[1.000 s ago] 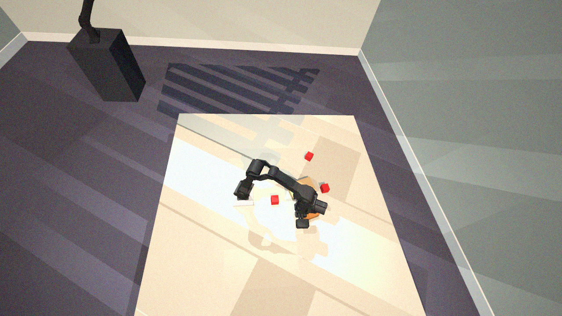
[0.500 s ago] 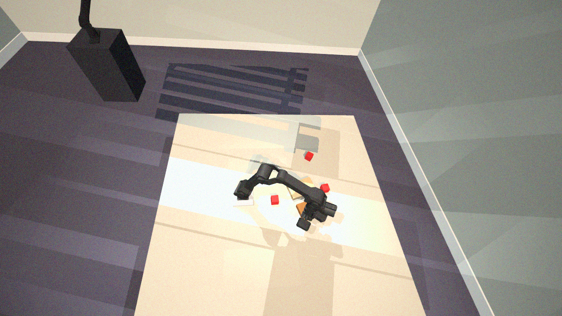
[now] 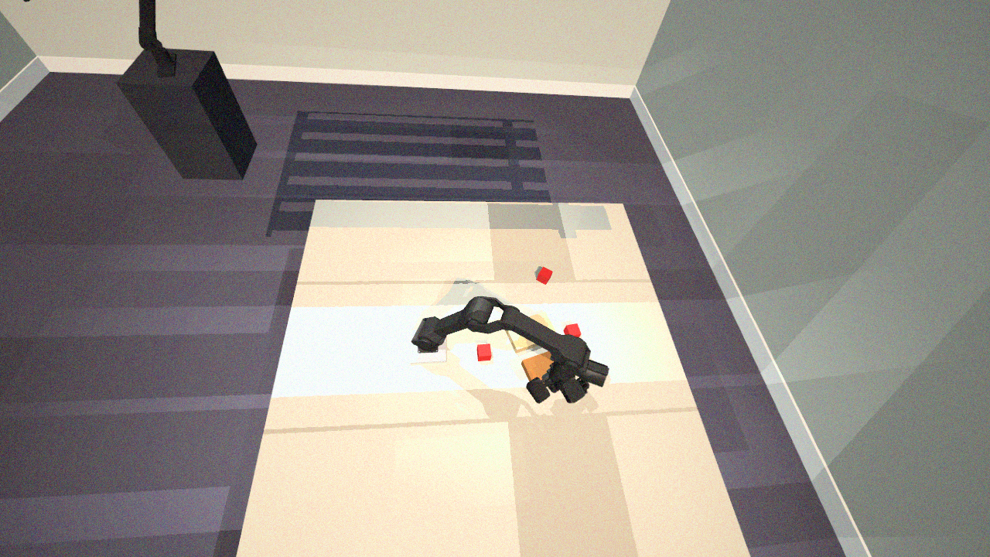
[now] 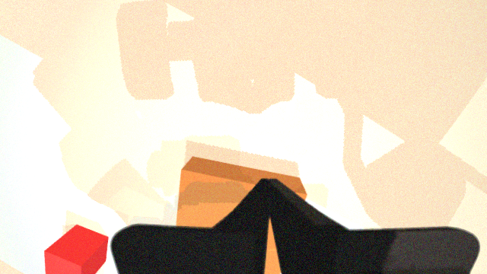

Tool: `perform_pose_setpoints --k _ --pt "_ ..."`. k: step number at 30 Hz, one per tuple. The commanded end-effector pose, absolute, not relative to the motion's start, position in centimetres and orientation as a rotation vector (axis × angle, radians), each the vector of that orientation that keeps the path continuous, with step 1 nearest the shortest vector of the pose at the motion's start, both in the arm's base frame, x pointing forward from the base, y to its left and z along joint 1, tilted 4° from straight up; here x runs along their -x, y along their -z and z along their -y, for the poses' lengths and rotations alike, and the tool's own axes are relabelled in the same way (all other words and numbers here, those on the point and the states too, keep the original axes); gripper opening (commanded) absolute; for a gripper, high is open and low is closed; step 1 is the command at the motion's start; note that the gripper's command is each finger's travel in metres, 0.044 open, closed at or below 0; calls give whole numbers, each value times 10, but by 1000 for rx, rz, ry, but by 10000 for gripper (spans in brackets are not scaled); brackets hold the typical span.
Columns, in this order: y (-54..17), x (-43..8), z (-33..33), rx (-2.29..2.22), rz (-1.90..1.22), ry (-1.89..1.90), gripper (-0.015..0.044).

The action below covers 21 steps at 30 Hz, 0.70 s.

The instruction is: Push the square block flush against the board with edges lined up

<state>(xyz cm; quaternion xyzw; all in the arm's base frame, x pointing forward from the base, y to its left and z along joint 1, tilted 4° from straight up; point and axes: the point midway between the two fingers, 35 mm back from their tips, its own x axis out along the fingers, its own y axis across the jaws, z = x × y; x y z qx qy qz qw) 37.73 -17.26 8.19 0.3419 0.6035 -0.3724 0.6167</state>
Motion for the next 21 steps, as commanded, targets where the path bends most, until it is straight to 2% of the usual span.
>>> perform_pose_setpoints --k 1,9,14,21 --pt "-77 -385 174 -882 -1357 952 0" --pt "-73 -390 176 -936 -1329 1006 0" --pt "-21 -390 178 -939 -1327 1010 0" --pt "-21 -390 177 -939 -1327 1010 0"
